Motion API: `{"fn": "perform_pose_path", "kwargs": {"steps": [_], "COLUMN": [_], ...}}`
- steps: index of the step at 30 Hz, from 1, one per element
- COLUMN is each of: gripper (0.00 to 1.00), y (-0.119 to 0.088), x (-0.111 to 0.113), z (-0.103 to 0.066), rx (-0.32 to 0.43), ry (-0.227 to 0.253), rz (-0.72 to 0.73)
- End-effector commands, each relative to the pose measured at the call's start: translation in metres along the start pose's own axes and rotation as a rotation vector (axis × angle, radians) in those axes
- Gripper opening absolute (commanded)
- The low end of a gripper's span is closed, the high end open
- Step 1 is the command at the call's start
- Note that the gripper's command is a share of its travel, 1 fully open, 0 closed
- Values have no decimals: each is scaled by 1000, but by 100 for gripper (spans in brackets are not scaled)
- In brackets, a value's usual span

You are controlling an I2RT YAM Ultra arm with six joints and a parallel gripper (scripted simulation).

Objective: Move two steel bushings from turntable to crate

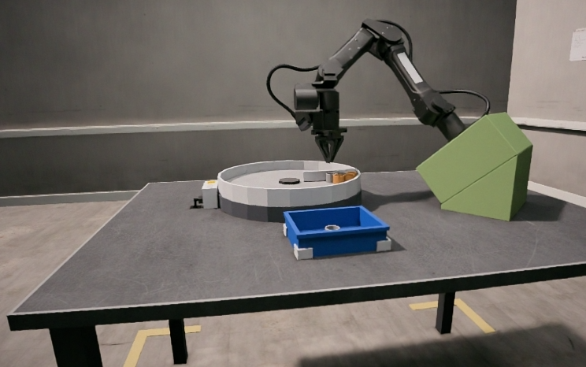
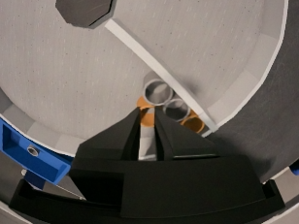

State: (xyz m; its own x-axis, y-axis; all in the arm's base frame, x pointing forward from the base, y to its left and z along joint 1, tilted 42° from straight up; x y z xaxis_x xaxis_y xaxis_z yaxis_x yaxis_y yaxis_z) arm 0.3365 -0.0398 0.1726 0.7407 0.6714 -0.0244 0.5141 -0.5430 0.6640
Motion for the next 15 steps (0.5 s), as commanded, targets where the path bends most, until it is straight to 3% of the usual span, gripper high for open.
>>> {"fn": "perform_pose_path", "kwargs": {"steps": [1,15], "gripper": [13,13], "y": [4,4], "x": [11,8], "z": [-5,-7], "rx": [-14,-17], "ry": [23,25], "rz": [4,5]}}
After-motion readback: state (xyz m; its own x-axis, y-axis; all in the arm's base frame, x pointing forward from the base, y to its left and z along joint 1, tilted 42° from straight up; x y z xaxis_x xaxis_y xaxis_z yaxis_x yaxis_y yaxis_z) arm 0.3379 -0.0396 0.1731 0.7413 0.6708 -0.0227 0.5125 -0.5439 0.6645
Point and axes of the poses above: the point where the finger pads meet when closed, its own z axis out along the fingers, its own x axis across the jaws, y = z × x, the point moved 2 cm from there along -z, back along the fingers, and after that the axes turned 3 degrees about z, right-handed, at the moved point
